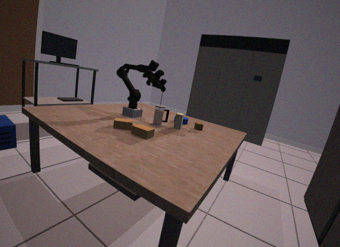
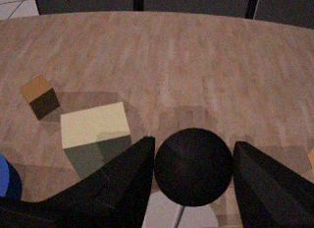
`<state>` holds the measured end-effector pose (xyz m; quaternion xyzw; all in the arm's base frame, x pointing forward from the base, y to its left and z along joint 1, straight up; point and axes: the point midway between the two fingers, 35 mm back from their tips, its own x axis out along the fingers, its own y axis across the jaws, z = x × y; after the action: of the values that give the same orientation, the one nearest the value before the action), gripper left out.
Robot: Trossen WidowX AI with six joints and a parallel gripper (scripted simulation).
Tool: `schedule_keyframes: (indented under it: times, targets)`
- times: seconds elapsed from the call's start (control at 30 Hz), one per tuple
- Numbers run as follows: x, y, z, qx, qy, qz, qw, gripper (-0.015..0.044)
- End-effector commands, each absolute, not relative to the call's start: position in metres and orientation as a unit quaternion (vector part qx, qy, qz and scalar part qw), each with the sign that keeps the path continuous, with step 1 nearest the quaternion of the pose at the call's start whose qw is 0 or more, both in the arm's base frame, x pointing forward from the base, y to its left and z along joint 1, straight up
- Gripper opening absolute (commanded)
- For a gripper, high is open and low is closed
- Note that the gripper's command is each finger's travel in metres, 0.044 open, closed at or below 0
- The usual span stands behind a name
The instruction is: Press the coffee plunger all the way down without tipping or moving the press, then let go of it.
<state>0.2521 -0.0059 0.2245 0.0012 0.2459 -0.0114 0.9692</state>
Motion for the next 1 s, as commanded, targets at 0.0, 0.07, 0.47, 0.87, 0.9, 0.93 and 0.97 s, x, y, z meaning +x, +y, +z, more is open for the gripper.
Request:
schedule_keyframes:
  times: [0.0,0.07,0.47,0.87,0.9,0.93,0.97]
  targets:
    - [0.253,-0.006,0.214,0.003,0.251,-0.011,0.968,0.0128]
    - [0.253,-0.006,0.211,0.003,0.251,-0.011,0.968,0.0128]
    - [0.257,-0.006,0.191,0.003,0.251,-0.011,0.968,0.0128]
    - [0.260,-0.006,0.172,0.003,0.251,-0.011,0.968,0.0128]
    - [0.260,-0.006,0.170,0.003,0.251,-0.011,0.968,0.0128]
    - [0.260,-0.006,0.168,0.003,0.251,-0.011,0.968,0.0128]
    - [0.261,-0.006,0.167,0.003,0.251,-0.011,0.968,0.0128]
